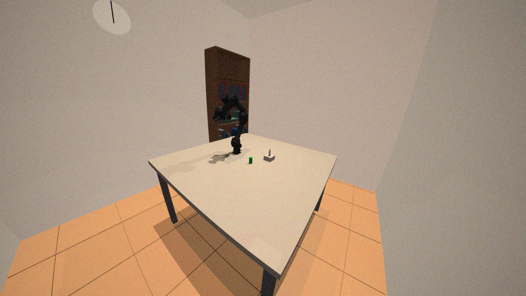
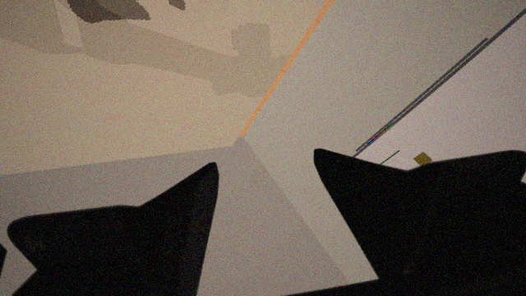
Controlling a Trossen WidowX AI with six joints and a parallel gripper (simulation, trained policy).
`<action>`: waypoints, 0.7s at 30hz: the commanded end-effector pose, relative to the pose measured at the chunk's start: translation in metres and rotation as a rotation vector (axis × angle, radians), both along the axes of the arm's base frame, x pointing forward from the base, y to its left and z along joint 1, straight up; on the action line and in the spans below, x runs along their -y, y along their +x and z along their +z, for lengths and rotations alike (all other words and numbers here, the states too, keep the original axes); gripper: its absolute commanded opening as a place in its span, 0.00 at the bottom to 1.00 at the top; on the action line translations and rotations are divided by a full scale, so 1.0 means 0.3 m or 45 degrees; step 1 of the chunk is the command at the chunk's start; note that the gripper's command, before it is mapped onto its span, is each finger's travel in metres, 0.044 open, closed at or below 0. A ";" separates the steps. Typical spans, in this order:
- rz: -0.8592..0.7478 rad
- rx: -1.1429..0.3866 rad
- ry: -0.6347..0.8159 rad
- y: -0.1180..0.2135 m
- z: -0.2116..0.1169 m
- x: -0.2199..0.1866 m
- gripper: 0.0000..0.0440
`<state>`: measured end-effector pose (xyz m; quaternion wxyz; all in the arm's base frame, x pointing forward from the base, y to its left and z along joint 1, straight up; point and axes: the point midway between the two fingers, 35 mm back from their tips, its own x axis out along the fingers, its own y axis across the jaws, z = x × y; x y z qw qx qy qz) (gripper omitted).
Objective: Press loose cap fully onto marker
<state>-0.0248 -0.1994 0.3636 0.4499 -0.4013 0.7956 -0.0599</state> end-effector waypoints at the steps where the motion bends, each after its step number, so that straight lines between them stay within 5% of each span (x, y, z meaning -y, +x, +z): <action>1: 0.012 0.034 0.033 0.029 -0.025 0.035 0.70; 21: 0.045 0.153 0.148 0.163 -0.118 0.141 0.70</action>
